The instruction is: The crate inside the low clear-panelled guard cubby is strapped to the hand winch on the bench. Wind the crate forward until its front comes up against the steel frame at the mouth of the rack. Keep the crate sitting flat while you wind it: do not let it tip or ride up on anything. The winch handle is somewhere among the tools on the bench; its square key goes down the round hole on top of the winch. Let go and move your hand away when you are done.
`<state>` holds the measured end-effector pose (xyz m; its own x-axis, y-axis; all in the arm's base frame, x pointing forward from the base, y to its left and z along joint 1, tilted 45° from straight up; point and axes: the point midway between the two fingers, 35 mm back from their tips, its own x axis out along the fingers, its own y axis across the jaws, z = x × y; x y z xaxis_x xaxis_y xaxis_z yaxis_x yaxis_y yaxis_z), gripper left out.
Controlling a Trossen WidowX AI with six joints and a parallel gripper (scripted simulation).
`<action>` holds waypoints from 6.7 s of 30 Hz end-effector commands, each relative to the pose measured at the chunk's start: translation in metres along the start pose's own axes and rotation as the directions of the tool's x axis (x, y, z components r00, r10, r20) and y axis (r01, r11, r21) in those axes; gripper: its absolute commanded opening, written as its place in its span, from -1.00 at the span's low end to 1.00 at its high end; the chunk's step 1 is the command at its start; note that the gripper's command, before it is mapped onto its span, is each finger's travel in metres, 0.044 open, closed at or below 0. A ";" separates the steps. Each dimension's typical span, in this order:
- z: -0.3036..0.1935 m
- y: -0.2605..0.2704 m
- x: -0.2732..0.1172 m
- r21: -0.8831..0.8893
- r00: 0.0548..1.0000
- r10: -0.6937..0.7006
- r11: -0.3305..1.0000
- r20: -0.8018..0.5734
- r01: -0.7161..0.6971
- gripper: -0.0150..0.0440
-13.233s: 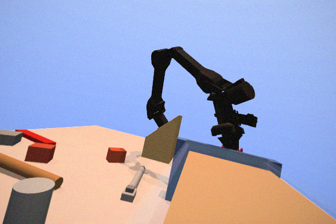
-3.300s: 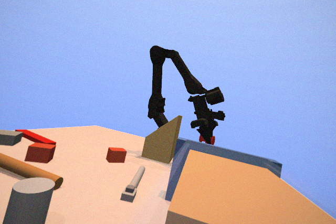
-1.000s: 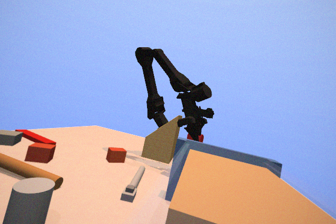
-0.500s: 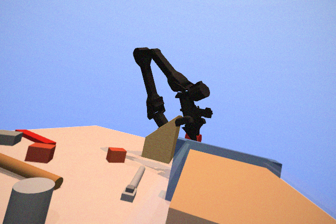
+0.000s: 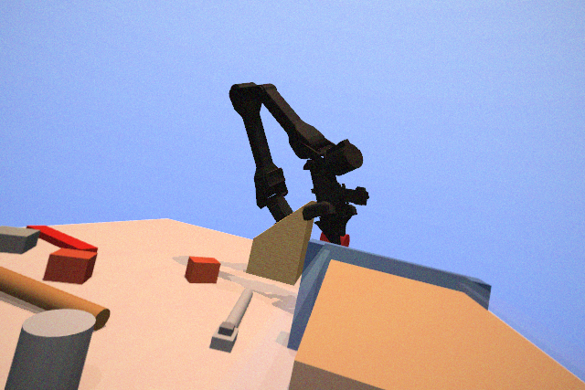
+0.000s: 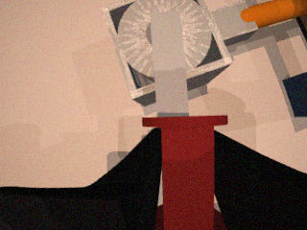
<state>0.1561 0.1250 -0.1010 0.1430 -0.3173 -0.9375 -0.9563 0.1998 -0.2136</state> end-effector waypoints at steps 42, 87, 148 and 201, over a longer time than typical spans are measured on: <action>0.018 -0.056 0.008 0.024 0.998 -0.055 0.998 -0.008 0.055 -0.49; 0.050 -0.085 0.021 0.025 0.998 -0.057 0.998 -0.006 0.057 -0.49; 0.105 -0.093 0.046 0.026 0.998 -0.058 0.998 -0.003 0.058 -0.49; 0.149 -0.071 0.066 0.027 0.998 -0.058 0.998 0.001 0.058 -0.49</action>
<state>0.2781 0.2204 -0.1807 0.2158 -0.3423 -0.9145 -0.9336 0.2019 -0.2959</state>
